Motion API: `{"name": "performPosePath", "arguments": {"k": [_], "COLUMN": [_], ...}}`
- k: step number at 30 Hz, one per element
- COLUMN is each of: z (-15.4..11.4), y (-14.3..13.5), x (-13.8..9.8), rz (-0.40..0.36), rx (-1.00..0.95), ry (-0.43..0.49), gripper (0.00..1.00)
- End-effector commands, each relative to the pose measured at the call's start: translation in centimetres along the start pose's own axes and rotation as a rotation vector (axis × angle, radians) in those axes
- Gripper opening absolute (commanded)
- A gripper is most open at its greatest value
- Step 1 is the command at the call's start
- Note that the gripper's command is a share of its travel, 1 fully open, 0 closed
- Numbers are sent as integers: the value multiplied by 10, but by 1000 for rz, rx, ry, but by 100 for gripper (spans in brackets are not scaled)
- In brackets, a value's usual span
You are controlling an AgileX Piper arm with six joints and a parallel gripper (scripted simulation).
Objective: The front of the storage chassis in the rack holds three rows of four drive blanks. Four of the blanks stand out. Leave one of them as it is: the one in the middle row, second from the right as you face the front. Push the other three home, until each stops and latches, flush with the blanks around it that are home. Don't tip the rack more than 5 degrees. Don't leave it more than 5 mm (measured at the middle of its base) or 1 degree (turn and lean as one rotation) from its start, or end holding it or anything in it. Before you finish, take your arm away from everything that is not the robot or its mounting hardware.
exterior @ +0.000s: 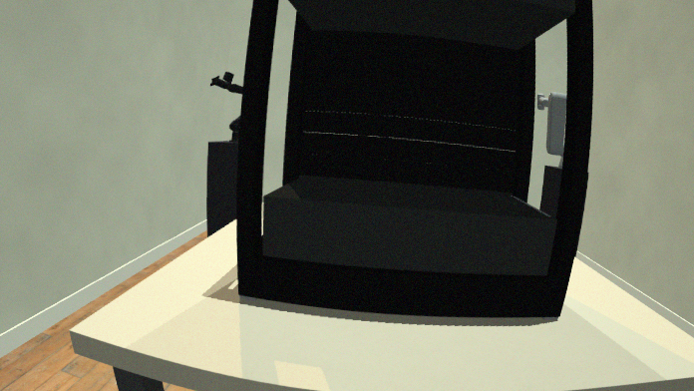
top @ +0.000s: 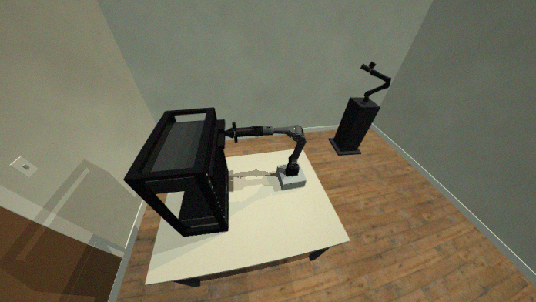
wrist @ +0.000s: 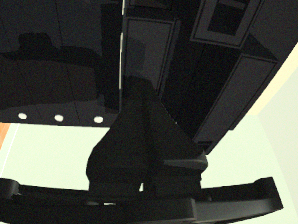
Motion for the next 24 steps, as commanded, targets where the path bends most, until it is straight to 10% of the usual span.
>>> {"name": "performPosePath", "arguments": {"k": [1,24], "z": [0,0], "y": [2,3], "x": [2,5], "rz": [6,6], "rx": [1,1], "ry": [0,0], "gripper": [0,0]}}
Point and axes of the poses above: the point where the finger pads meet when closed, its own x axis out along the fingers, its own y axis across the jaws, z = x × y, the point moved 8 cm from there along -x, back along the fingers, and after that the axes turned 4 degrees about x, right-handed, at the moved point
